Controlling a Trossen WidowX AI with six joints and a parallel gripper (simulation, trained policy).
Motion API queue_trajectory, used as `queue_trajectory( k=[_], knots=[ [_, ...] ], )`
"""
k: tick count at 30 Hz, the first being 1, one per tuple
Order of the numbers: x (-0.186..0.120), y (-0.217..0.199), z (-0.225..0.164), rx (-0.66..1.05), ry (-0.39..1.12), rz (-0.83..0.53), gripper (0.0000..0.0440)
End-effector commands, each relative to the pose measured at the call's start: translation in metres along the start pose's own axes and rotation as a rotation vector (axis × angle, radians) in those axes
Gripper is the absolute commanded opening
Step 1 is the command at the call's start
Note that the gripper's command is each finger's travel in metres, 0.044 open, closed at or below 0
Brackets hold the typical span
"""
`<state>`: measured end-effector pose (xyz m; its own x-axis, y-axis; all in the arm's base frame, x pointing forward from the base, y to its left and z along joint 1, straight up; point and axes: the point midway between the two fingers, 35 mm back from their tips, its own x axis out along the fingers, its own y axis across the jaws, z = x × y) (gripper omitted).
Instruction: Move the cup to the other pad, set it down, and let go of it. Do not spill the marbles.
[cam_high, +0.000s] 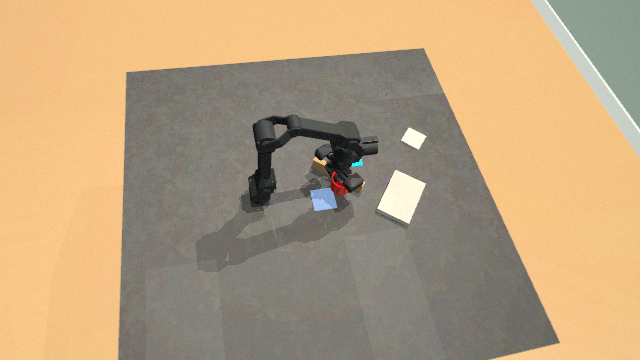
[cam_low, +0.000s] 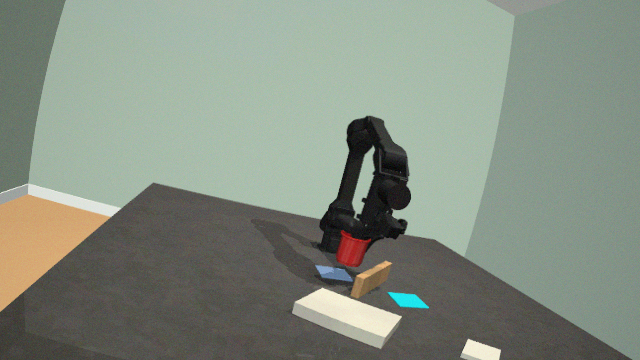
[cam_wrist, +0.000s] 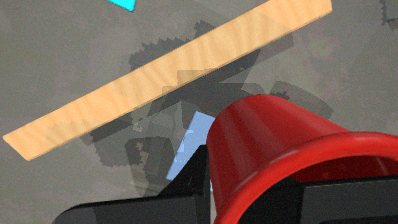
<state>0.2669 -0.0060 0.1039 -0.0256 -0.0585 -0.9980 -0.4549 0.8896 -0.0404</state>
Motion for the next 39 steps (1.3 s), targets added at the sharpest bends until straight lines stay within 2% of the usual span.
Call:
queue_trajectory(
  k=[1, 20, 39],
  knots=[
    [-0.014, 0.002, 0.012, -0.022, -0.041, -0.015, 0.0],
    [-0.039, 0.034, 0.072, -0.103, -0.185, -0.057, 0.0],
    [-0.025, 0.087, 0.132, -0.16, -0.278, -0.058, 0.0]
  ],
)
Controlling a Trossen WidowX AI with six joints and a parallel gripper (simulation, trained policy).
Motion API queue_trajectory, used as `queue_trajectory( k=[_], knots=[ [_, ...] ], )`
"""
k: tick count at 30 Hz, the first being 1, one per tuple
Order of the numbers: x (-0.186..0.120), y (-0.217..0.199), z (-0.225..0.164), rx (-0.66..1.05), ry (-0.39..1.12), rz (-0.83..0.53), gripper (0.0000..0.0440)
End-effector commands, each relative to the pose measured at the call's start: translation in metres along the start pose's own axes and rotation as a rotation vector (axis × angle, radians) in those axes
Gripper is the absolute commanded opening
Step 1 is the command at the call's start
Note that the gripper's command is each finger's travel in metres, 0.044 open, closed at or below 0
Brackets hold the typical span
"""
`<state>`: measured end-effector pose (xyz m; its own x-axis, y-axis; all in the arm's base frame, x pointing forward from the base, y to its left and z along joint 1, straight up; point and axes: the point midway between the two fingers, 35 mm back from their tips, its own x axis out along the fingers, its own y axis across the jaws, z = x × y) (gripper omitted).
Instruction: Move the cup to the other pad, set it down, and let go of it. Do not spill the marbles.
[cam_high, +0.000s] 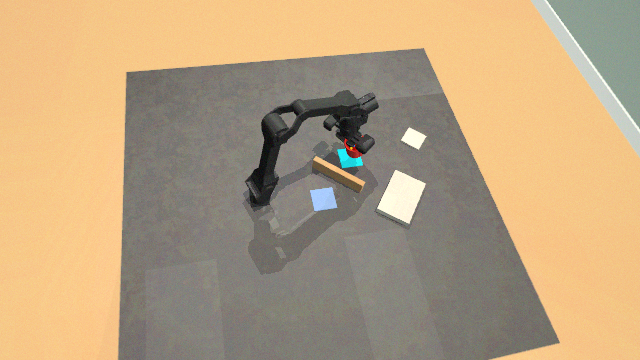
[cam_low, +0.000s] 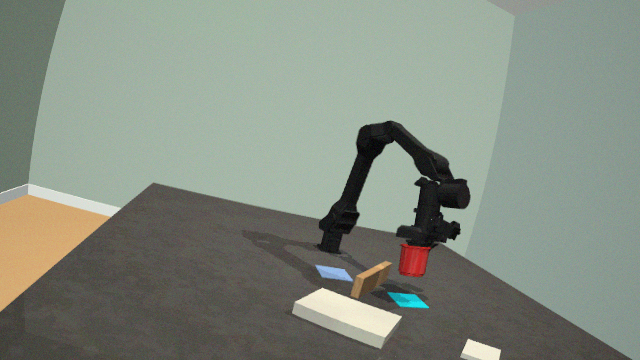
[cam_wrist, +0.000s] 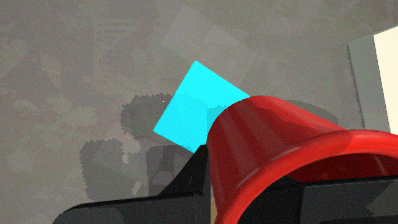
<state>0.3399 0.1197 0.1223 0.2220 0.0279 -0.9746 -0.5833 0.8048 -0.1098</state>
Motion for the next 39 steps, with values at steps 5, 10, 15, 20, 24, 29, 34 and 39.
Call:
queue_trajectory(
  k=[5, 10, 15, 20, 24, 29, 34, 39],
  knots=[
    [0.02, 0.014, 0.016, 0.006, -0.022, -0.009, 0.0006],
    [0.035, 0.019, 0.015, 0.017, -0.015, -0.011, 0.0004],
    [0.049, 0.023, 0.01, 0.029, 0.002, -0.01, 0.0006],
    [0.059, 0.023, 0.006, 0.042, 0.011, -0.011, 0.004],
    [0.062, 0.021, 0.006, 0.057, 0.004, -0.009, 0.0075],
    [0.052, 0.019, 0.013, 0.074, -0.043, 0.002, 0.0129],
    [0.041, 0.017, 0.018, 0.076, -0.085, 0.008, 0.0111],
    [0.033, 0.017, 0.016, 0.079, -0.102, 0.015, 0.0101]
  ],
)
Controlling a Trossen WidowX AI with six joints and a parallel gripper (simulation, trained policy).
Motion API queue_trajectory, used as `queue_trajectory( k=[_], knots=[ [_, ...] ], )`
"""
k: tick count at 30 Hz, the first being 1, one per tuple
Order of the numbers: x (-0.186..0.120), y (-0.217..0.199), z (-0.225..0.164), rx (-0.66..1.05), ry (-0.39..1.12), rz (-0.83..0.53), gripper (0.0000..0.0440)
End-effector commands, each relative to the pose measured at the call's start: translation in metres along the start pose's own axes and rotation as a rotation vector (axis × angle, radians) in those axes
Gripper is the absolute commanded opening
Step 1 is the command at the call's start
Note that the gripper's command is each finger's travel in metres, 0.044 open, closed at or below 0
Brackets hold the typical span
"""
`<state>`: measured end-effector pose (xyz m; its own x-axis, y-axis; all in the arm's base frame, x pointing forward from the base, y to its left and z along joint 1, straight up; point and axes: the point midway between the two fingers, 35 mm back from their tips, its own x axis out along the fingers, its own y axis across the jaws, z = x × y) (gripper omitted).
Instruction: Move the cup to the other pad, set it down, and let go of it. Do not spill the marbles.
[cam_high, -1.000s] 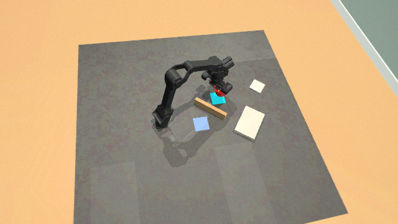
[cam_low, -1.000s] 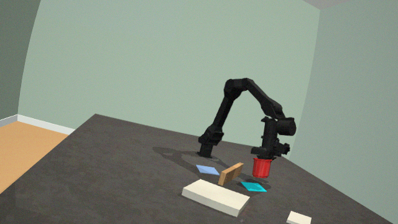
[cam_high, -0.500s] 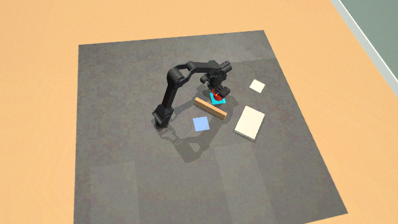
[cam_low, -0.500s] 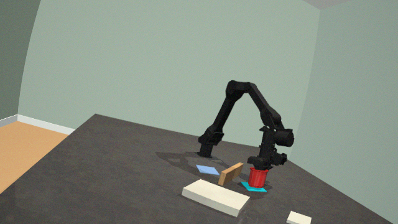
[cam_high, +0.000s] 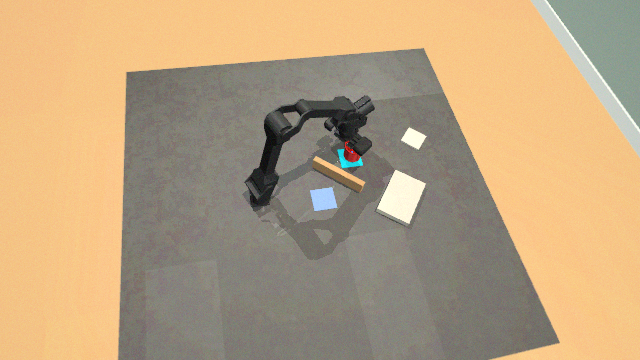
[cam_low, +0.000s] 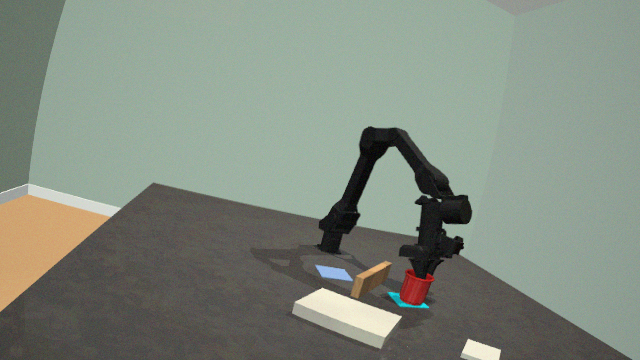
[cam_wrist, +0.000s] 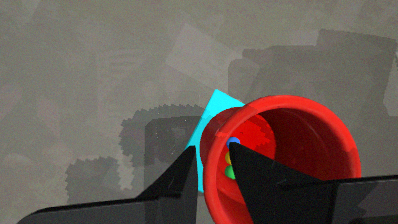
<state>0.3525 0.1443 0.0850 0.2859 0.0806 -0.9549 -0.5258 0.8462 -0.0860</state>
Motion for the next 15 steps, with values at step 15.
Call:
queue_trajectory(
  k=[15],
  knots=[
    [-0.047, 0.001, -0.006, 0.045, -0.086, 0.04, 0.0164]
  ],
)
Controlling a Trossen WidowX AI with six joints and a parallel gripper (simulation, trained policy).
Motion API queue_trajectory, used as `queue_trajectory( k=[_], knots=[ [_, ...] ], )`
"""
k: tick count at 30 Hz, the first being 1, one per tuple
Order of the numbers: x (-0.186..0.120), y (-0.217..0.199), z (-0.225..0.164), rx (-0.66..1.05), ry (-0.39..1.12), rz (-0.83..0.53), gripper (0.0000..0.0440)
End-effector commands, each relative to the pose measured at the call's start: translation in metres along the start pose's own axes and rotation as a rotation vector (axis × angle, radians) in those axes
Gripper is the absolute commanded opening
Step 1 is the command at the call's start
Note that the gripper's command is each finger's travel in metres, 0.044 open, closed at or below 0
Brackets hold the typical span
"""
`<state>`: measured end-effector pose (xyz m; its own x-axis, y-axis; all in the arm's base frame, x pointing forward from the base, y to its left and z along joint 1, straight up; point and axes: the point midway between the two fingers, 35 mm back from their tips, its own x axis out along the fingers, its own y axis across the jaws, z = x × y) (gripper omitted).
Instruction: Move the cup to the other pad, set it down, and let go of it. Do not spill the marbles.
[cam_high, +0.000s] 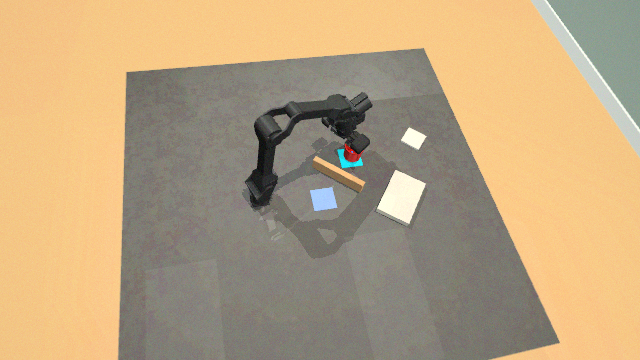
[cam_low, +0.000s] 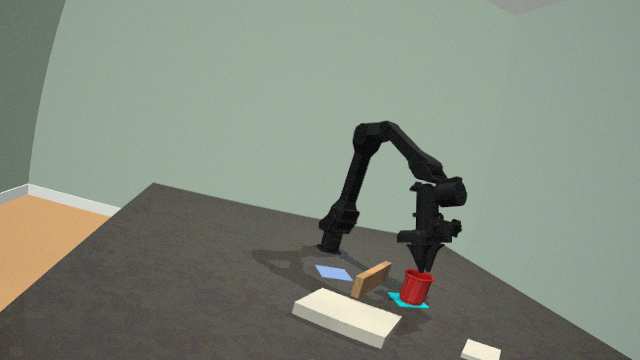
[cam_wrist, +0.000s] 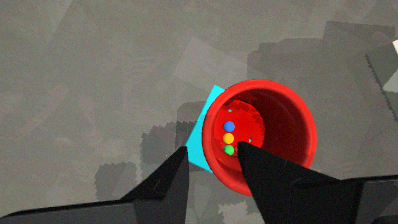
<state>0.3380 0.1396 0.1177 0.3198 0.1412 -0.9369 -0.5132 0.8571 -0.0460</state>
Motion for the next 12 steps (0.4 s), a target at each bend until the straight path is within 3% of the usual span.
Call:
queue_trajectory(
  k=[1, 7, 12],
  knots=[
    [-0.014, 0.0, 0.0, 0.02, -0.03, 0.007, 0.0168],
    [-0.032, -0.003, 0.006, 0.036, -0.081, 0.001, 0.0217],
    [-0.046, -0.008, 0.012, 0.055, -0.118, -0.007, 0.0332]
  ],
)
